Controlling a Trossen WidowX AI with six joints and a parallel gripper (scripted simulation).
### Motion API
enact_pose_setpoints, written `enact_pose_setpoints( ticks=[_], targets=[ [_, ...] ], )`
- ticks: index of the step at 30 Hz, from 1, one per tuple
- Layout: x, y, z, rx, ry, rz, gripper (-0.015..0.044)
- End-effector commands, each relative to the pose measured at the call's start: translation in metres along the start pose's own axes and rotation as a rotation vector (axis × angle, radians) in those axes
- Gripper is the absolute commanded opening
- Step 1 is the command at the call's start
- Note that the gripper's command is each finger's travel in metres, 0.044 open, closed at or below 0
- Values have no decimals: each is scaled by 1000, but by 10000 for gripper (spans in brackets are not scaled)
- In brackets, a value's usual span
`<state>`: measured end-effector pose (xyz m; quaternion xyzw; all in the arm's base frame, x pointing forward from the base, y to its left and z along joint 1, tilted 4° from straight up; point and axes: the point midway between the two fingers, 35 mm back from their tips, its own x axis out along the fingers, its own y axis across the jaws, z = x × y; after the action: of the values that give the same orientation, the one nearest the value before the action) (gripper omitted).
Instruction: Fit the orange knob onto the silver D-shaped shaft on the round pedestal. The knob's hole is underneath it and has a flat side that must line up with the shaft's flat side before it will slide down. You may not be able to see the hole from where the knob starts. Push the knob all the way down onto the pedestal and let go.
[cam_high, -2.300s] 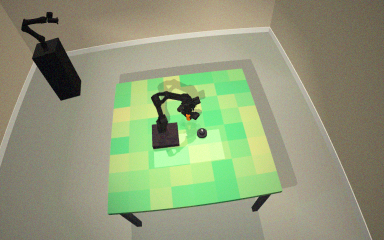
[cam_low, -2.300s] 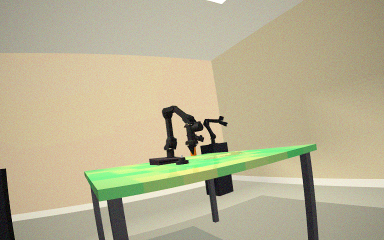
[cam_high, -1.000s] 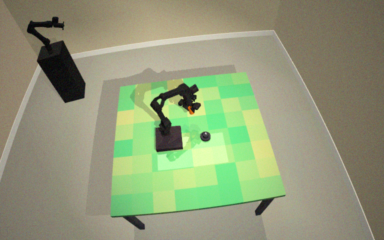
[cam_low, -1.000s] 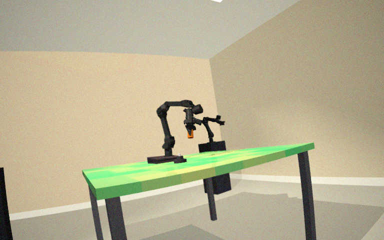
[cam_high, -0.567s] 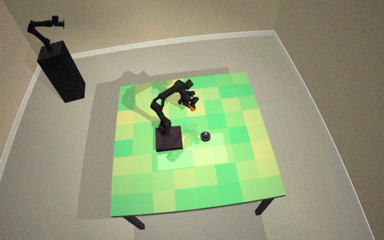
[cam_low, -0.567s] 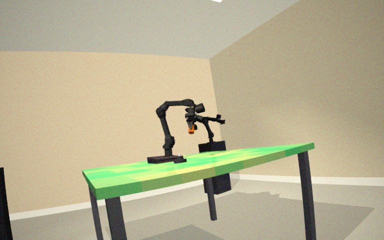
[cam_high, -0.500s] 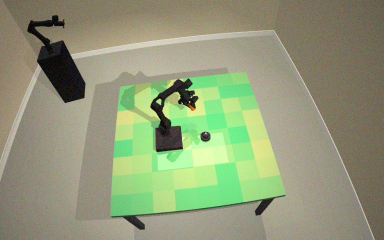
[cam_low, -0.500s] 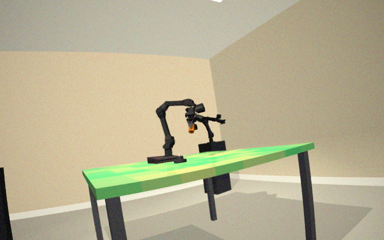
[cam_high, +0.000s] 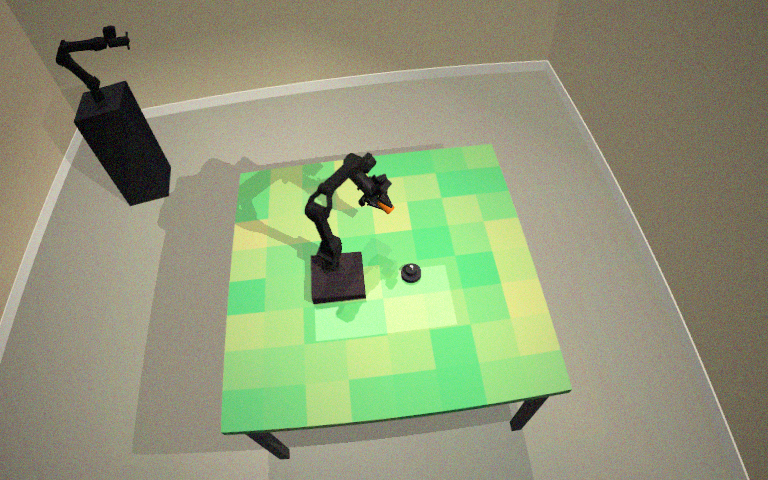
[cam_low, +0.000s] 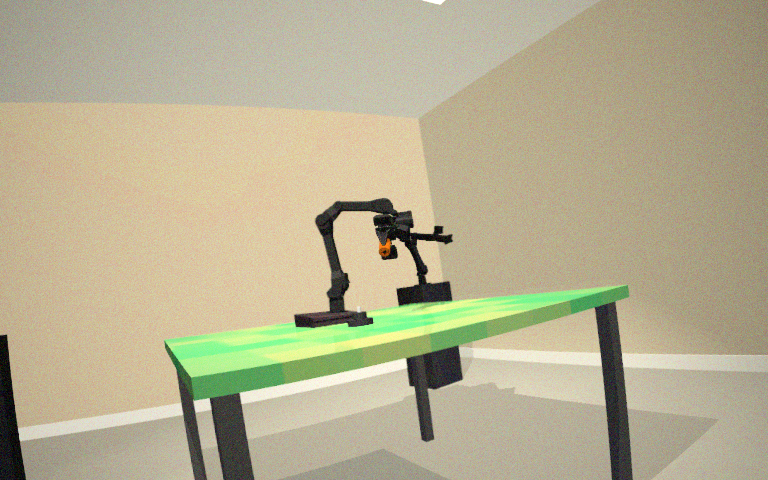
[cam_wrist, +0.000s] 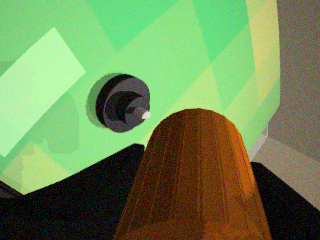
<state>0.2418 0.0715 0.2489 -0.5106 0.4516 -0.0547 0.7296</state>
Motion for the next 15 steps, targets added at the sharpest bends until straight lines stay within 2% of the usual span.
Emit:
enact_pose_setpoints(
  ticks=[1,9,15],
  targets=[
    [-4,-6,4,10,-7,-51,0],
    [-4,-4,4,10,-6,-107,0],
    [-4,-5,3,13,-8,-66,0]
  ],
)
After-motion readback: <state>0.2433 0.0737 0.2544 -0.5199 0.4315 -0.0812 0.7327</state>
